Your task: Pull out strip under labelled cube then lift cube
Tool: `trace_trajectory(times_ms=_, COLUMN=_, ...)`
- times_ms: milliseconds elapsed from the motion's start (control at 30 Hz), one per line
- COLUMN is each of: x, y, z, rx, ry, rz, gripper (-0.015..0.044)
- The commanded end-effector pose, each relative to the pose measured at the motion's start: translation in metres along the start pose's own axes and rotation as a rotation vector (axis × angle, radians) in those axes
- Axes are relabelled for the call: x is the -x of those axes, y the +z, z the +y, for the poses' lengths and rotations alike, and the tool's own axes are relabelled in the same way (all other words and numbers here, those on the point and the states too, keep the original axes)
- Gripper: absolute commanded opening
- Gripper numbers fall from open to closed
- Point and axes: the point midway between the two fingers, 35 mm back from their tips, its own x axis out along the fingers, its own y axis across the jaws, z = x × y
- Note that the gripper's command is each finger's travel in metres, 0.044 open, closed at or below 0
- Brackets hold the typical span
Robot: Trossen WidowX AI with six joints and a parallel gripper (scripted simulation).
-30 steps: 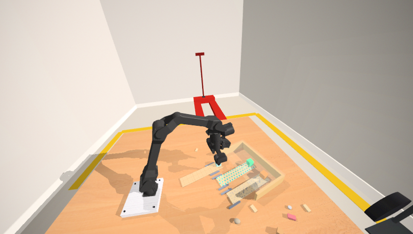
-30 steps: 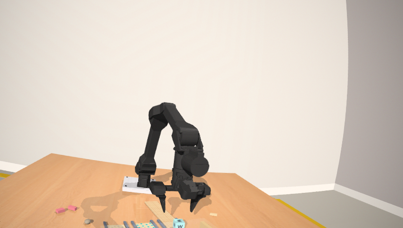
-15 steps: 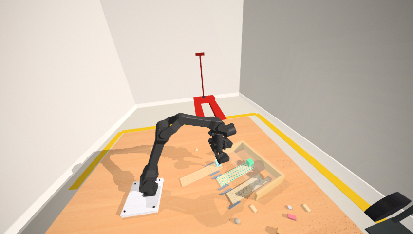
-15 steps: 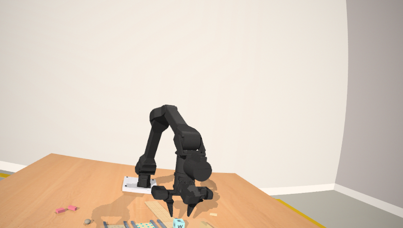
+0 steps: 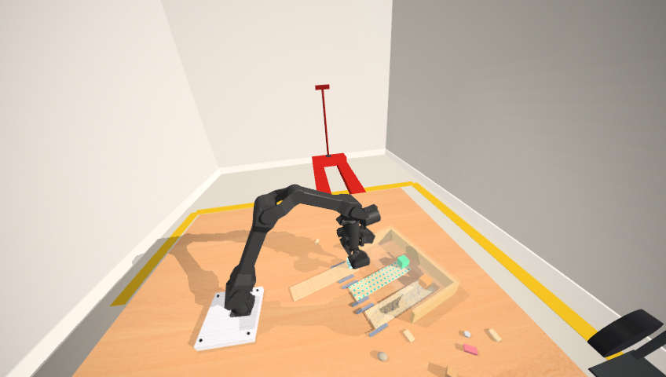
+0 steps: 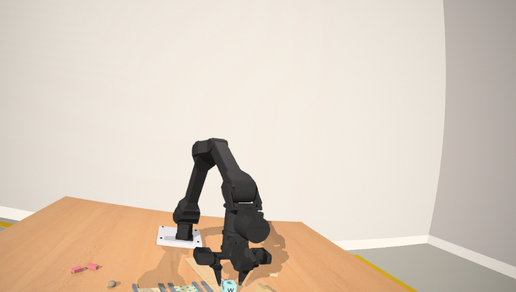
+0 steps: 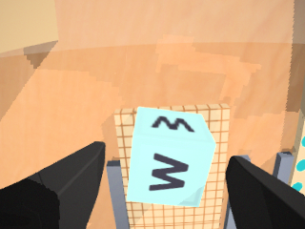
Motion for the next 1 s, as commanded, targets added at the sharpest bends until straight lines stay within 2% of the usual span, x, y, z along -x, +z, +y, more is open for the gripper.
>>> trace_trajectory(times_ms=0, x=-0.009, y=-0.002, z=0.000, rx=-0.003, ry=-0.002, rz=0.005, gripper=0.0250)
trace_trajectory(times_ms=367, x=-0.018, y=-0.002, z=0.000, rx=-0.003, ry=-0.002, rz=0.005, gripper=0.0250)
trace_trajectory(times_ms=500, x=-0.016, y=-0.002, z=0.000, rx=0.000, ry=0.000, rz=0.003, gripper=0.0145)
trace_trajectory(times_ms=733, x=-0.016, y=-0.002, z=0.000, rx=0.000, ry=0.000, rz=0.003, gripper=0.0098)
trace_trajectory(times_ms=867, x=-0.014, y=-0.004, z=0.000, rx=0.000, ry=-0.001, rz=0.004, gripper=0.0000)
trace_trajectory(times_ms=967, x=-0.005, y=-0.014, z=-0.002, rx=-0.001, ry=-0.001, rz=0.005, gripper=0.0000)
